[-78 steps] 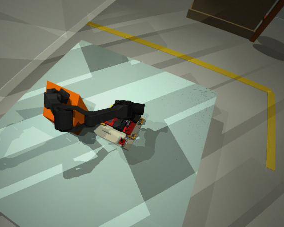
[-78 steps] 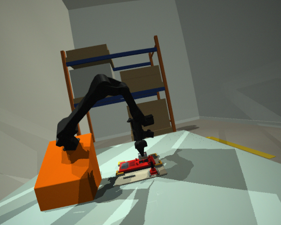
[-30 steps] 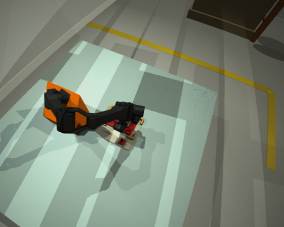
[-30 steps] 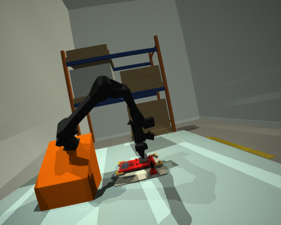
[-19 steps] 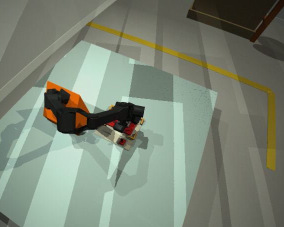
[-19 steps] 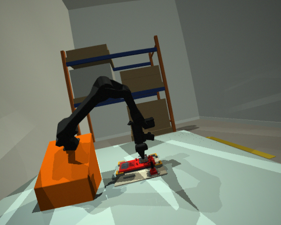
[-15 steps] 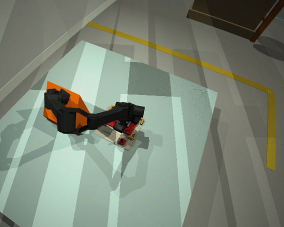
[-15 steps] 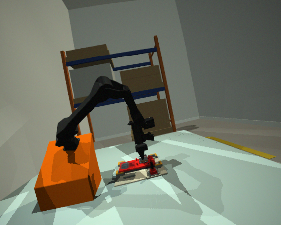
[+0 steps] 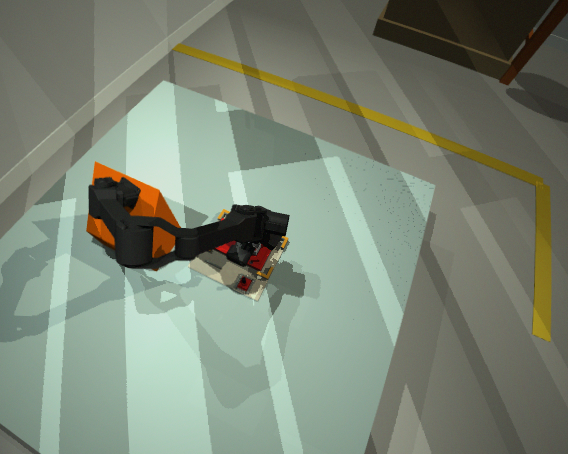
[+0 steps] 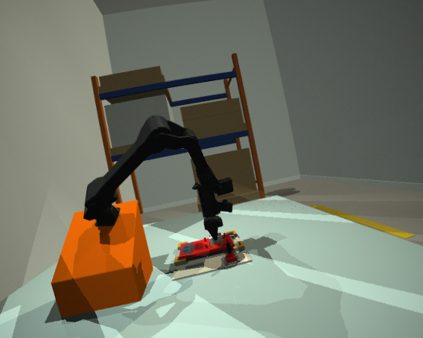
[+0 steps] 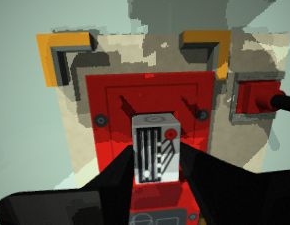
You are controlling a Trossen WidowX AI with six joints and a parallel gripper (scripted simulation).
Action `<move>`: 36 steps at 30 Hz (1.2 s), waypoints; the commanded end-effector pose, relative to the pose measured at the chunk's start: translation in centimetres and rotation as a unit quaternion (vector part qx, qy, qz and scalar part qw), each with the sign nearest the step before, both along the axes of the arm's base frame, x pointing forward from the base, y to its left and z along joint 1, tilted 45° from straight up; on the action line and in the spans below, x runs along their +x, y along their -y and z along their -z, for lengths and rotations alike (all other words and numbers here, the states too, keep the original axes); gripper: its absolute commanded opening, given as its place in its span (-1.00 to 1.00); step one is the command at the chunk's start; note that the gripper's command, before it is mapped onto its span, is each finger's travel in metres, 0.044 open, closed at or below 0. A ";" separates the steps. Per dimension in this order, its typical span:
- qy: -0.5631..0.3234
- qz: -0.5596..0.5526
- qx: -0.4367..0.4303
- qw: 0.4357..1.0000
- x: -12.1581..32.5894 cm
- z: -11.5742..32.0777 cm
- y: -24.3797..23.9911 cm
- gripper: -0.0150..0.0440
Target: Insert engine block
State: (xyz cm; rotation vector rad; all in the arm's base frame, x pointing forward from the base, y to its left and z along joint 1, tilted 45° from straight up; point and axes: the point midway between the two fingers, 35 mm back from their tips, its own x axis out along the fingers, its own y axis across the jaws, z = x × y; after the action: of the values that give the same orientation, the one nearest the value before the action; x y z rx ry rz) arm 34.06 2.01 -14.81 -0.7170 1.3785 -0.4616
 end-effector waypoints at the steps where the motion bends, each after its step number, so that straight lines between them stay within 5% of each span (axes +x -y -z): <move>1: 0.000 0.000 0.000 1.000 0.0 0.0 0.0 0.13; 11: 0.000 0.000 0.000 1.000 0.0 0.0 0.0 1.00; 26: -0.001 -0.002 -0.001 1.000 -0.3 -1.0 -1.0 1.00; 36: -0.001 -0.002 -0.001 1.000 -0.3 -1.0 -1.0 0.11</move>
State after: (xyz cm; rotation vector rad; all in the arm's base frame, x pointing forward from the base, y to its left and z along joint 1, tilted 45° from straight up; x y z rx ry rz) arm 33.79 2.99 -13.83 -0.7275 1.3770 -0.4566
